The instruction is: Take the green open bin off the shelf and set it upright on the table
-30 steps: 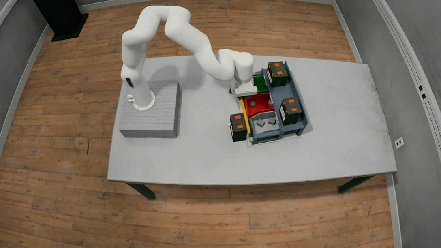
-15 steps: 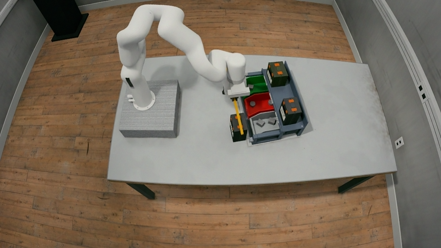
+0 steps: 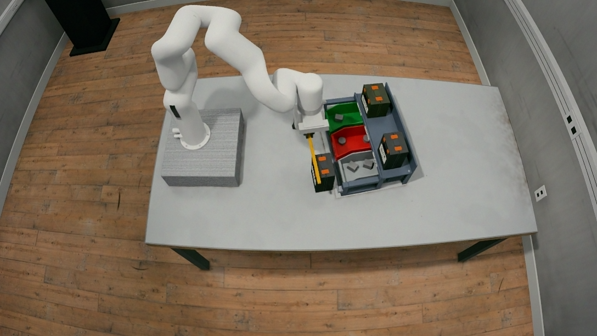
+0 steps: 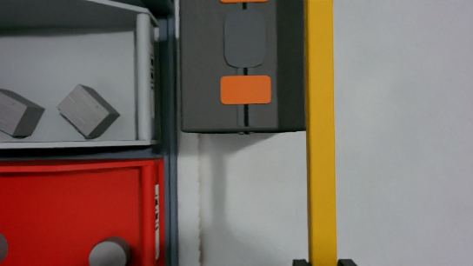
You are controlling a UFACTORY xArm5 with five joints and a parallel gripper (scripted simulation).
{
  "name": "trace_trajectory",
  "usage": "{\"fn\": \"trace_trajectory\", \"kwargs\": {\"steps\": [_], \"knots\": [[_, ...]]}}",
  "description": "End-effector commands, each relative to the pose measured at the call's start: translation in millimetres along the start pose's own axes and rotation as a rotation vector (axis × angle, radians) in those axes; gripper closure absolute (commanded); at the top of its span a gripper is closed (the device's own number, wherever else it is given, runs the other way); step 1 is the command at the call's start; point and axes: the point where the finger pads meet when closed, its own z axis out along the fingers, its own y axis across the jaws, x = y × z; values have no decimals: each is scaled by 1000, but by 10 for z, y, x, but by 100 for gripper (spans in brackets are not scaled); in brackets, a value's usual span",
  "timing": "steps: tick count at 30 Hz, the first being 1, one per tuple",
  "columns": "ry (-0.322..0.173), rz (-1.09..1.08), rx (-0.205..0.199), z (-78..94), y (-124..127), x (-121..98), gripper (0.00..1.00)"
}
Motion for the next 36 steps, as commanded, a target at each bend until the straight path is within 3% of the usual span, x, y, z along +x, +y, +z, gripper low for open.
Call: {"fn": "trace_trajectory", "kwargs": {"steps": [1, 36], "knots": [[-1, 0, 6, -19, 89, 4, 100], [-1, 0, 6, -15, 787, 5, 100]]}}
